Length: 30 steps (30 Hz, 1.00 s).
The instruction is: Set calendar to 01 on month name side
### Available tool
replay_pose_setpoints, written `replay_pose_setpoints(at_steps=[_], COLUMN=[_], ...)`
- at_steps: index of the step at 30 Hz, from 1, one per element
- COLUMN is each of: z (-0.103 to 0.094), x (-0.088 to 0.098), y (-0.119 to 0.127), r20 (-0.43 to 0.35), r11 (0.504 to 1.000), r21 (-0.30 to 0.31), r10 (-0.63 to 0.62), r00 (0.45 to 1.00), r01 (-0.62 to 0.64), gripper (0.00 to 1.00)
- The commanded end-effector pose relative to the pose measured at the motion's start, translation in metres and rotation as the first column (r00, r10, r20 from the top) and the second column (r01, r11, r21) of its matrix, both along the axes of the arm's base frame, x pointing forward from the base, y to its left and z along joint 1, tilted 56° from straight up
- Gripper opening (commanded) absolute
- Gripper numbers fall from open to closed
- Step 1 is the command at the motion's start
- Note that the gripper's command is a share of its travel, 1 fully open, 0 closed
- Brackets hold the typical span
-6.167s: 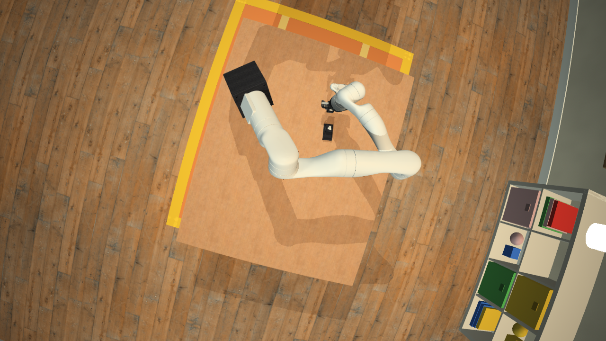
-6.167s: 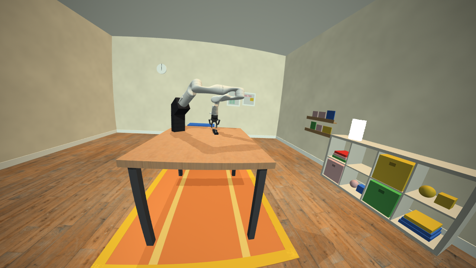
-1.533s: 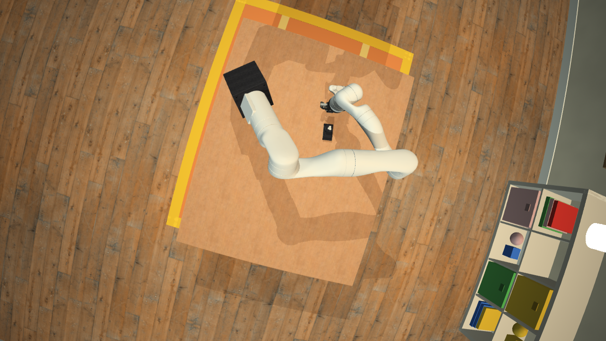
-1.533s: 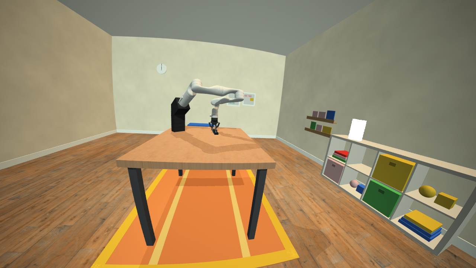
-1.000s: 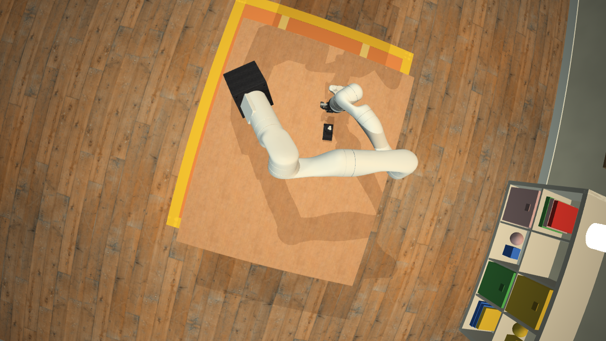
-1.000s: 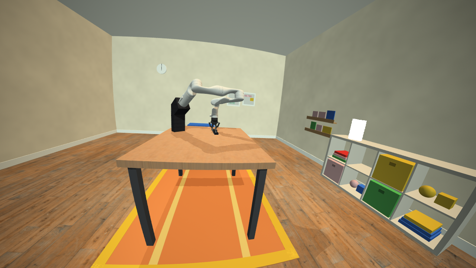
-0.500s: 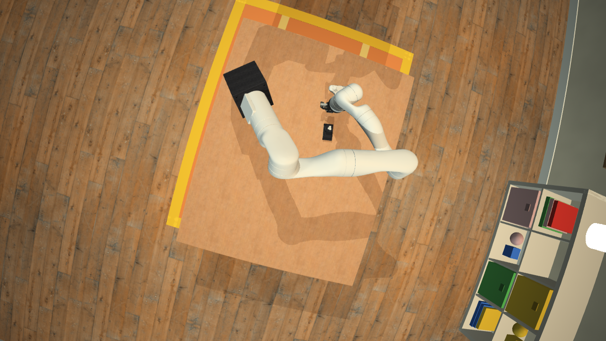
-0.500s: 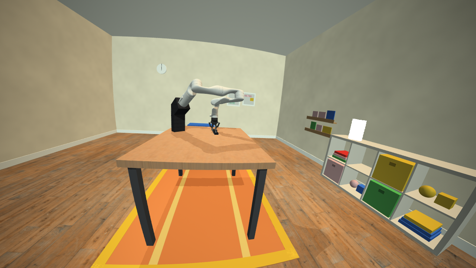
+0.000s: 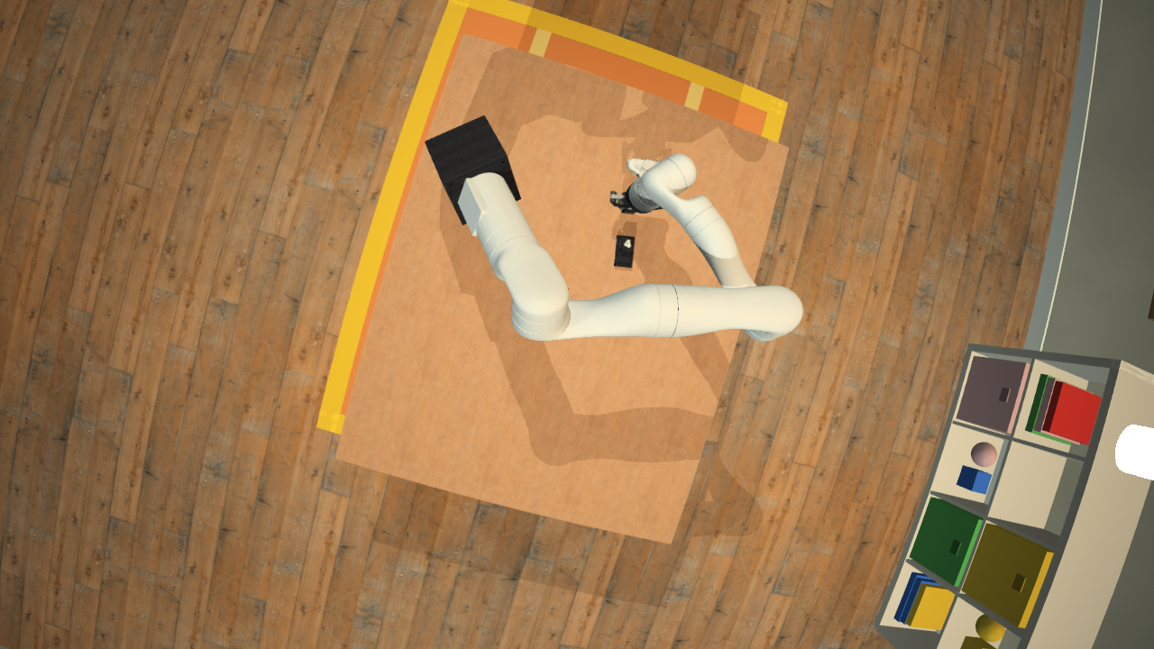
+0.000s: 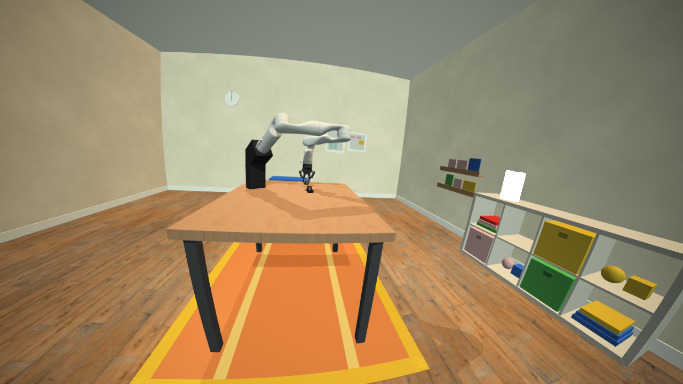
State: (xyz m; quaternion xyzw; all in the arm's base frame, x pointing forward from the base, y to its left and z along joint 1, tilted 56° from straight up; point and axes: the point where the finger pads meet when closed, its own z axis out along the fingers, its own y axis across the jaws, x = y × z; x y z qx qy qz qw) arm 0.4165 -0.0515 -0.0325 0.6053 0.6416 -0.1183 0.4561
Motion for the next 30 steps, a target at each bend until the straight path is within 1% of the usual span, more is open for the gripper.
replay_pose_setpoints(at_steps=[1,8,14,23,25,27,28,30], z=[0.013,0.033,0.036,0.037,0.043,0.043,0.051,0.073], x=[-0.003,-0.019,-0.022,-0.022,-0.022,-0.022,-0.023,-0.027], y=[0.02,0.044,0.049,0.049,0.044,0.044,0.038,0.021], r20=[0.009,0.009,0.009,0.009,0.009,0.009,0.009,0.01], r11=[1.0,1.0,1.0,1.0,1.0,1.0,1.0,1.0], r21=[0.007,0.007,0.007,0.007,0.009,0.009,0.011,0.015], r10=[0.022,0.022,0.022,0.022,0.022,0.022,0.021,0.02], r00=[1.0,1.0,1.0,1.0,1.0,1.0,1.0,1.0], r01=[-0.022,-0.022,-0.022,-0.022,-0.022,-0.022,-0.021,-0.02], gripper=[0.28,0.28,0.28,0.28,0.28,0.28,0.28,0.28])
